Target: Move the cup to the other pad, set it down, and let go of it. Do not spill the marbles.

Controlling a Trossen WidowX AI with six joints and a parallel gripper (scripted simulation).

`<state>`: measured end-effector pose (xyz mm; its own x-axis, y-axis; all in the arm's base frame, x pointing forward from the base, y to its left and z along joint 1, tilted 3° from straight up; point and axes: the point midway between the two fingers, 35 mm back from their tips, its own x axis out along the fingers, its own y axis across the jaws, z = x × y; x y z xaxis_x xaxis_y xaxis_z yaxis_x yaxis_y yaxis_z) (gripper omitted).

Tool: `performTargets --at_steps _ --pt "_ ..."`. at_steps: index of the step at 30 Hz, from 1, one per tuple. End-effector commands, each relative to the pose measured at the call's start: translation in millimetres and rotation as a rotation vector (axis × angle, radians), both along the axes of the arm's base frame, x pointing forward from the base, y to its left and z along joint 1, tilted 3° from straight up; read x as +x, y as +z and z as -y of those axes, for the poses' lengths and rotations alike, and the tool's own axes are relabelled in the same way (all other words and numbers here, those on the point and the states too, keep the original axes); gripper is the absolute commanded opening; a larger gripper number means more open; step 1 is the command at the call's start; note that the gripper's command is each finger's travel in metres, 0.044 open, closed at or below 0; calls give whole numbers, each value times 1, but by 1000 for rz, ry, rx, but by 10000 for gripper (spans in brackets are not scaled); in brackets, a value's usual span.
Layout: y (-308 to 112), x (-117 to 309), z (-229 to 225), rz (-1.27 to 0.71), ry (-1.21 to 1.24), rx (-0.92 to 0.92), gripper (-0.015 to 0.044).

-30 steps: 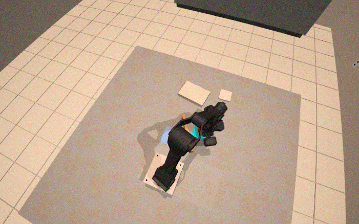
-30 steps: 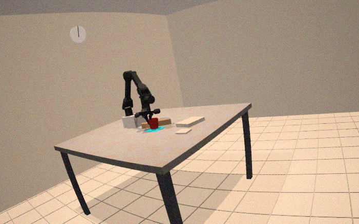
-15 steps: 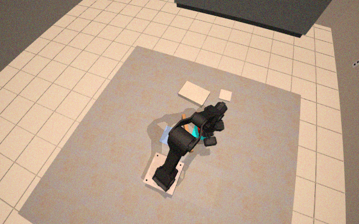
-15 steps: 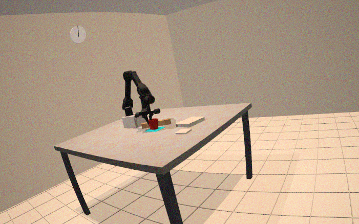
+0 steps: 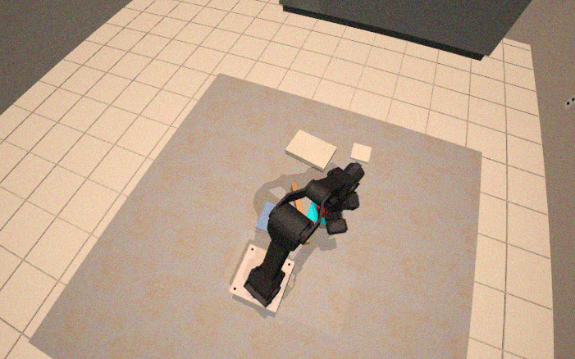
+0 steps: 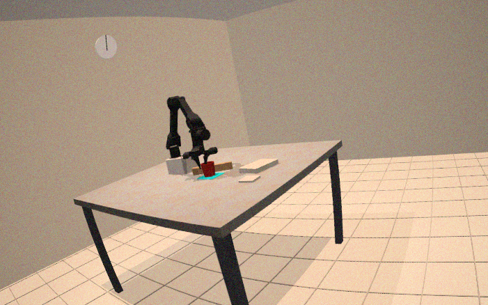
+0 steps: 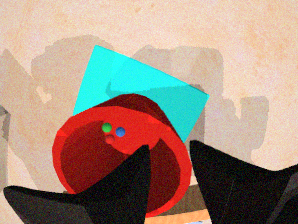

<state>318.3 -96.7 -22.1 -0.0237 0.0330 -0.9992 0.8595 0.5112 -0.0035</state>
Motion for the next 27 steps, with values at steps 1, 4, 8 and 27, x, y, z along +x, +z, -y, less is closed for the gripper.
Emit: performTargets --at_steps 1,4,8,27 --pt "10 3 1 8 1 -4 128" --pt "16 3 1 8 1 -5 128" --pt "23 3 1 8 2 -5 128" --pt "43 -1 -1 2 2 -1 207"
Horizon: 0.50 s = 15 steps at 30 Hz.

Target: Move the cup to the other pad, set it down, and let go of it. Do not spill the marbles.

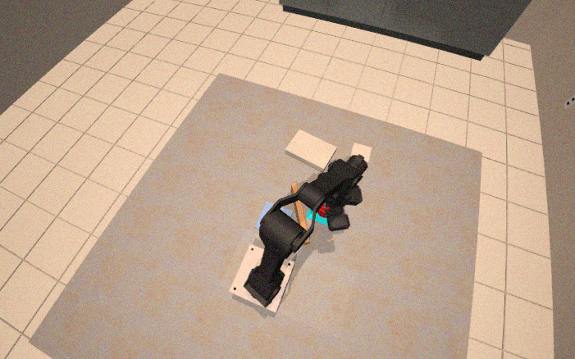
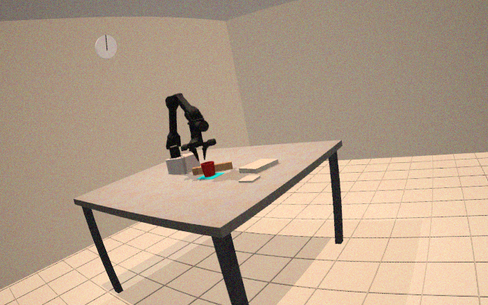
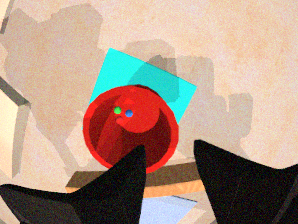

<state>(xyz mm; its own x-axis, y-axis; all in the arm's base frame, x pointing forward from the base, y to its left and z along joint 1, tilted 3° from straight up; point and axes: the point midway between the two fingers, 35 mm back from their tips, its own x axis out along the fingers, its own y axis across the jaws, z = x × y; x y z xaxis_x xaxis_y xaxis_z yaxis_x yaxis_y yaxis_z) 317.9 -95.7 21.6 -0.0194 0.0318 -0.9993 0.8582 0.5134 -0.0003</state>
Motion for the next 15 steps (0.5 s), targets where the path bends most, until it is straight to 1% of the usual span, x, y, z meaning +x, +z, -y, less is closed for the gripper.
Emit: performTargets --at_steps 1,9,15 --pt "-1 0 0 -2 0 0 233" --pt "6 1 0 -1 0 0 440" --pt "32 1 1 0 0 -3 440"
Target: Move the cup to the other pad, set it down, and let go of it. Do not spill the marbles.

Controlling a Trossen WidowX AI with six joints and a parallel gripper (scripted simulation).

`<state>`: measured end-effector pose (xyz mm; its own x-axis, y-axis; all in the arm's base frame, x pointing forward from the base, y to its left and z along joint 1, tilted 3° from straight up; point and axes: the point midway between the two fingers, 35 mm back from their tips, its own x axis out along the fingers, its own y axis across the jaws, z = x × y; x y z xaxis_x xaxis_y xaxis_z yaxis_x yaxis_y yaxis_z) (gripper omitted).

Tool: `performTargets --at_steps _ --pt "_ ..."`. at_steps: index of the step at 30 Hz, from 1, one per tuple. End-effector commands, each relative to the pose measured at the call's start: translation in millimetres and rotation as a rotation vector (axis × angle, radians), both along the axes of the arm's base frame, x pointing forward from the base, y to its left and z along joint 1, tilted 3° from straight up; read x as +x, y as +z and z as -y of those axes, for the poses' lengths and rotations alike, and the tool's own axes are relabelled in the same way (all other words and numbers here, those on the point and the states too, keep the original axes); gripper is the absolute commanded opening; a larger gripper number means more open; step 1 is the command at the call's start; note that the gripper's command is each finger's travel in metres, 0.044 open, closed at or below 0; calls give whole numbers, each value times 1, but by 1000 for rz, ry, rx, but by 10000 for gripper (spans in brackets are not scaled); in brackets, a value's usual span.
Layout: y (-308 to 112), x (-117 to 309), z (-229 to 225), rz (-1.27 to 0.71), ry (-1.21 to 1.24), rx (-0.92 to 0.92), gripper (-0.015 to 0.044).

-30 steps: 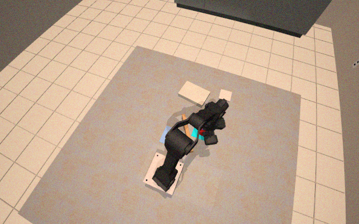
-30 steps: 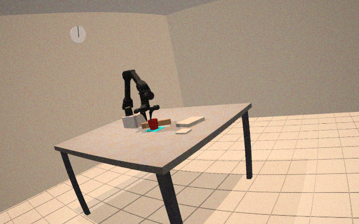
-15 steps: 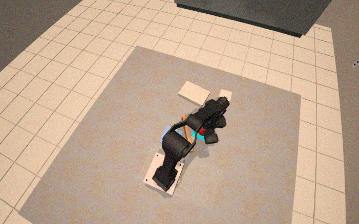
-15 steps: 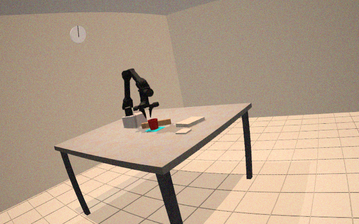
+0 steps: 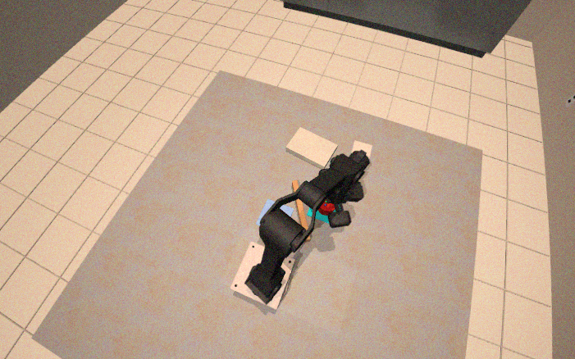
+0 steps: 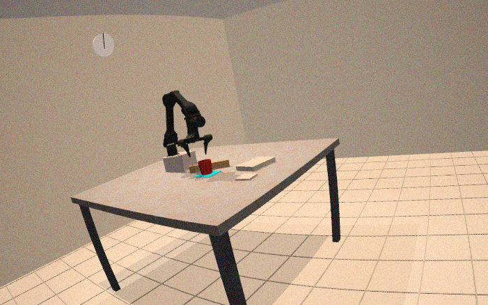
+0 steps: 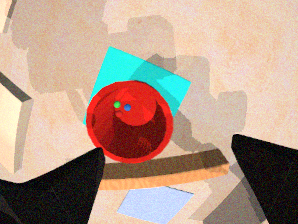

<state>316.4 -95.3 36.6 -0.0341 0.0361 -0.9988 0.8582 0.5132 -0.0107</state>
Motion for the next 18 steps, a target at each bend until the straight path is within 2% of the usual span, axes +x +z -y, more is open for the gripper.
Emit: performTargets --at_steps 1,7,18 --pt "22 3 1 15 1 -8 440" --pt "48 2 1 16 1 -10 440" --pt "45 2 0 18 2 -6 440"
